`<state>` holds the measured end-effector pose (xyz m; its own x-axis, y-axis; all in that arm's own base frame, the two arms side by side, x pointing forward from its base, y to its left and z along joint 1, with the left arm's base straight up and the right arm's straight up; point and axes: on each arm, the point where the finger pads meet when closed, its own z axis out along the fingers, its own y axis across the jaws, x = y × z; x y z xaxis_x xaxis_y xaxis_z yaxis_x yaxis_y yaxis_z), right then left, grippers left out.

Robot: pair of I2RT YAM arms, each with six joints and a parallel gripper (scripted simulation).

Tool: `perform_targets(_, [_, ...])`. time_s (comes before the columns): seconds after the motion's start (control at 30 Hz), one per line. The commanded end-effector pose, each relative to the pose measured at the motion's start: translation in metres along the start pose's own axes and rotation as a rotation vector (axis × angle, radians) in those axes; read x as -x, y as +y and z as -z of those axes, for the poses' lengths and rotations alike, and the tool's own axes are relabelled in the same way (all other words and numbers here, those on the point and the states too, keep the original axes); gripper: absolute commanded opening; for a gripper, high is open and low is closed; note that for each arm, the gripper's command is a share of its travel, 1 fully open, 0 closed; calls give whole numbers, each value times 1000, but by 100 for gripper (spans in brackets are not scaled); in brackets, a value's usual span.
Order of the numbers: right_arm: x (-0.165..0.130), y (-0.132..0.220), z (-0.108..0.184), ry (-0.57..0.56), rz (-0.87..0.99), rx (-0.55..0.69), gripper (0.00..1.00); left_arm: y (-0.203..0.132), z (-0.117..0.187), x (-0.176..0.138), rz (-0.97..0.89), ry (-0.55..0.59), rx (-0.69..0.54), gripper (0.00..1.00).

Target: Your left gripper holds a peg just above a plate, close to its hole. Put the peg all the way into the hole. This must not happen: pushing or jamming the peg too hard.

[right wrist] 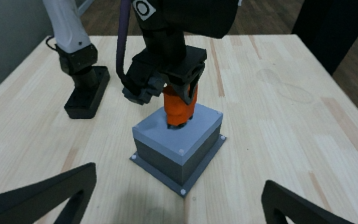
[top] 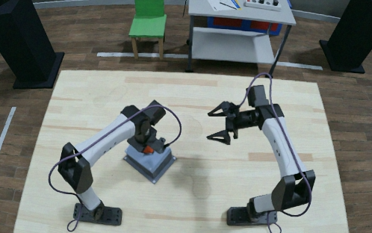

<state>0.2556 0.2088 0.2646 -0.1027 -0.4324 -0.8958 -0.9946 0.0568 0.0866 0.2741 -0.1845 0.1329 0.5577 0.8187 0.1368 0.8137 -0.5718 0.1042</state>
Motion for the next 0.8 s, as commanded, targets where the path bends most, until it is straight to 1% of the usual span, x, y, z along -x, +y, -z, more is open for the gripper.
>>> perform_targets(0.0, [15,-1,4,-22,43,-3,100,5,9,3,1,-3,53,40])
perform_targets(0.77, [15,-1,4,-22,43,-3,100,6,-10,6,-2,7,33,40])
